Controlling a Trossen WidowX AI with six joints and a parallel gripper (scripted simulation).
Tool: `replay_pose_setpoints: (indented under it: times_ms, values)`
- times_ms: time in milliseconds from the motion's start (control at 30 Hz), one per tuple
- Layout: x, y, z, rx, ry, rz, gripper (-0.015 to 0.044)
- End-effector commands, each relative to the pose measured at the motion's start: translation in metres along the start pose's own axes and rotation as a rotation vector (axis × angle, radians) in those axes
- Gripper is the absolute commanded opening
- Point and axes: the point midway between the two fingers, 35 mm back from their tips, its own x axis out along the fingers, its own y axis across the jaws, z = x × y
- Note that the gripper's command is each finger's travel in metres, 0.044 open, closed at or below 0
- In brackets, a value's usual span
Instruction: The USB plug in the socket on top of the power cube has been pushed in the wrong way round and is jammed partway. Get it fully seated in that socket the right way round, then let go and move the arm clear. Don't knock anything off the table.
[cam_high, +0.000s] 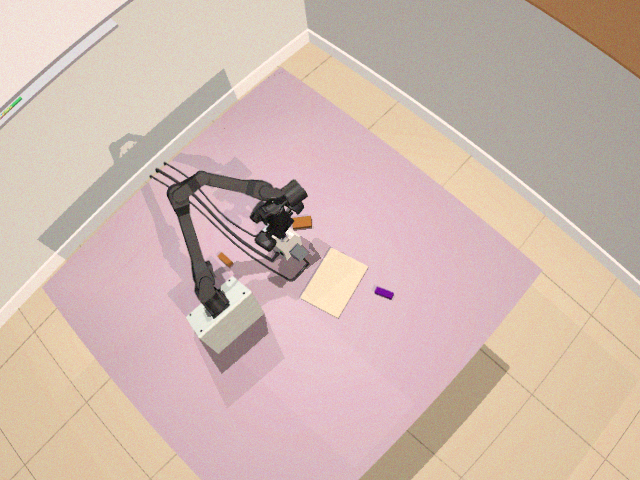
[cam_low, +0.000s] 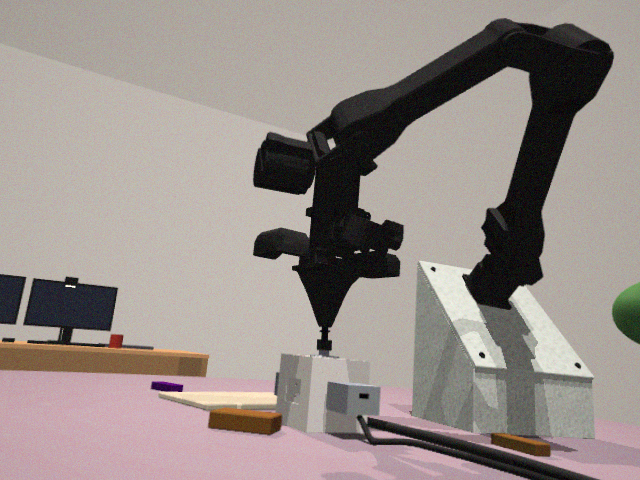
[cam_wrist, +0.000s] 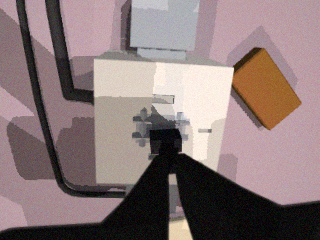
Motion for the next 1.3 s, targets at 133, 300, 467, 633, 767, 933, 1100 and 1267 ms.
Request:
replay_pose_setpoints:
  times_ms: [133, 300, 467, 633, 767, 933, 1100, 1267]
  values:
    - [-0.006, -0.001, 0.000, -0.005, 0.001, -0.001, 0.0000]
    - [-0.009, -0.001, 0.000, -0.005, 0.001, -0.001, 0.0000]
    - [-0.012, -0.001, 0.000, -0.004, 0.001, -0.001, 0.0000]
    - [-0.016, -0.001, 0.000, -0.004, 0.001, -0.001, 0.0000]
    - [-0.018, -0.001, 0.000, -0.004, 0.001, -0.001, 0.0000]
    - [-0.022, -0.001, 0.000, -0.004, 0.001, -0.001, 0.0000]
    - [-0.025, -0.001, 0.000, -0.004, 0.002, -0.001, 0.0000]
    - [-0.028, -0.001, 0.000, -0.004, 0.002, -0.001, 0.0000]
